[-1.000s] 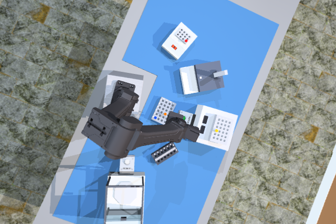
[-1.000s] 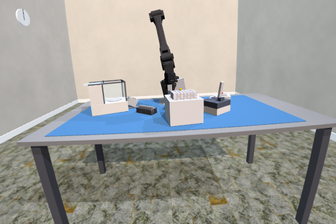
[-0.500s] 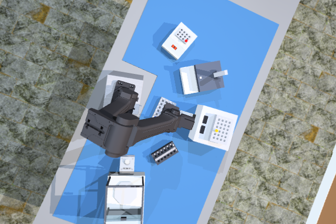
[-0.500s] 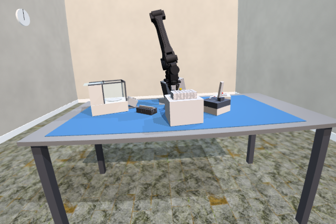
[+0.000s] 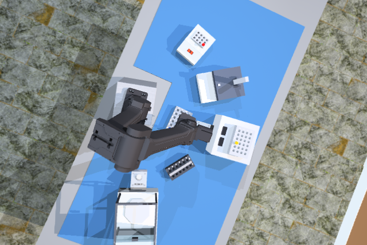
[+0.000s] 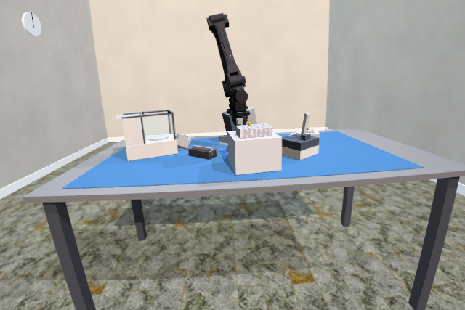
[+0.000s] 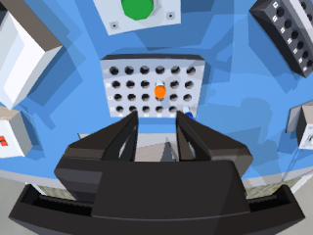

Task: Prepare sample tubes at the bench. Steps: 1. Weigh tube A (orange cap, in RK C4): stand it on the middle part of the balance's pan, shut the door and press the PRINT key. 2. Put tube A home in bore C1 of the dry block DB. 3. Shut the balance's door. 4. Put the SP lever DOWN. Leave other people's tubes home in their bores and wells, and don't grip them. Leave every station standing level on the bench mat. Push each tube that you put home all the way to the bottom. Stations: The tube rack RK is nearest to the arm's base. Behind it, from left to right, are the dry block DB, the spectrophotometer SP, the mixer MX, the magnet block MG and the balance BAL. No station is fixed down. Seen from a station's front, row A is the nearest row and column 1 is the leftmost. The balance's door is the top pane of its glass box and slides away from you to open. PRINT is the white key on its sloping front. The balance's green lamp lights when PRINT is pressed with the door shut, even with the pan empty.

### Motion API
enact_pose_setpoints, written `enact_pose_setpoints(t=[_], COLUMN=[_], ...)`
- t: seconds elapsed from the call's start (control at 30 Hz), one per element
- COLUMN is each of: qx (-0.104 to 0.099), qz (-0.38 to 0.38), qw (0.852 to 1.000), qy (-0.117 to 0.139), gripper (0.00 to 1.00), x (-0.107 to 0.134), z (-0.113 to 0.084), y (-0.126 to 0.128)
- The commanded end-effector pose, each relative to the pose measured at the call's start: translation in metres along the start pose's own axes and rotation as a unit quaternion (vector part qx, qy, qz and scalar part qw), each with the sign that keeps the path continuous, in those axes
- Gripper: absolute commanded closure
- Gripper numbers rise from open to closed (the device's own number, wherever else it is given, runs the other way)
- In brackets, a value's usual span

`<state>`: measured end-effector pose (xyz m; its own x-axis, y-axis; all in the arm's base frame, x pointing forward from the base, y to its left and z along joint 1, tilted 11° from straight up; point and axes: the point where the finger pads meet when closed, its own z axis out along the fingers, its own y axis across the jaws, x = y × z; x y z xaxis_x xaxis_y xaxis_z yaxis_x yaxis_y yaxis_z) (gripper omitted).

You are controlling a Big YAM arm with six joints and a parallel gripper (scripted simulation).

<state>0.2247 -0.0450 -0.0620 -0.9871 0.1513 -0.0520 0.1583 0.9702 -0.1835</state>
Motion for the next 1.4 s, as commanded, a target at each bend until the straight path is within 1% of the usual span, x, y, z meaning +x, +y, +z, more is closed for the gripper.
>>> enact_pose_setpoints(t=[0.0,1.23,1.27,1.37], qx=[0.000,0.000,0.001,0.002], qz=[0.002,0.002,0.006,0.002], qw=[1.000,1.000,1.000,1.000], qy=[-0.010,-0.010,-0.011,-0.002], gripper=[0.64,0.64,0.64,0.64], x=[-0.010,-0.010,-0.014,-0.004], z=[-0.004,-0.004,0.000,0.008], y=[0.000,0.000,-0.003,-0.003])
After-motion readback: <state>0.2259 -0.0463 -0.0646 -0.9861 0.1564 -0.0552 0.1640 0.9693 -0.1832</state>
